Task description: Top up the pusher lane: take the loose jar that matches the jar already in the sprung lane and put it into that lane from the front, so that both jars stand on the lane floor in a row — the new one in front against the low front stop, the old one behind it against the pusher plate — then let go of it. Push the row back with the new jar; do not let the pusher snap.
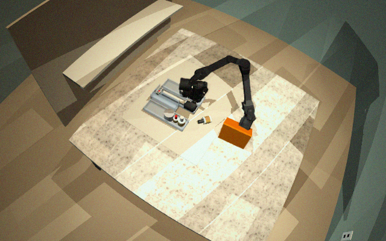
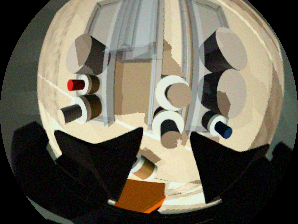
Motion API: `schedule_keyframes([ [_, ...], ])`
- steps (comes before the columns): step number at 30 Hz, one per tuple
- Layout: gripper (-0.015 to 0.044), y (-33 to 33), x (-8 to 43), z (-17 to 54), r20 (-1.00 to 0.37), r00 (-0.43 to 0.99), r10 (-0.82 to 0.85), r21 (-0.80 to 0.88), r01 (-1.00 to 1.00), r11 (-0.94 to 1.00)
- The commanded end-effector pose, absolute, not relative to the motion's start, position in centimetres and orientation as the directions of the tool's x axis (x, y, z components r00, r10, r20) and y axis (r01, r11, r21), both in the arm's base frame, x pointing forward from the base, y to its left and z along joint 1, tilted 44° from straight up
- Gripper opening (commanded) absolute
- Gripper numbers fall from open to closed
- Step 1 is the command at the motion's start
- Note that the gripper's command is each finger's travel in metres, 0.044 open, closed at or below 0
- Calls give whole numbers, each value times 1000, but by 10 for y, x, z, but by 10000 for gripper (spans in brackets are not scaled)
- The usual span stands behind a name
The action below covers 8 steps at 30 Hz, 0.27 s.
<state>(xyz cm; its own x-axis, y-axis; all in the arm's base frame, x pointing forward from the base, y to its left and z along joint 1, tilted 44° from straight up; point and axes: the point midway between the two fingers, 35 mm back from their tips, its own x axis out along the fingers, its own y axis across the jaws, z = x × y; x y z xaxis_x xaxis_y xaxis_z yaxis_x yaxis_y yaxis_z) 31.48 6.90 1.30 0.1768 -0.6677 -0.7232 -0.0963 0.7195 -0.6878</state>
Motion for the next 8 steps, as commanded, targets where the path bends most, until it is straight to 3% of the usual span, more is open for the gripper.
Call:
schedule_keyframes([
  [1,274,69,303,13,-727,175,-664,-684,-98,723],
  [8,274,65,279,11,-727,174,-664,-684,-99,723],
])
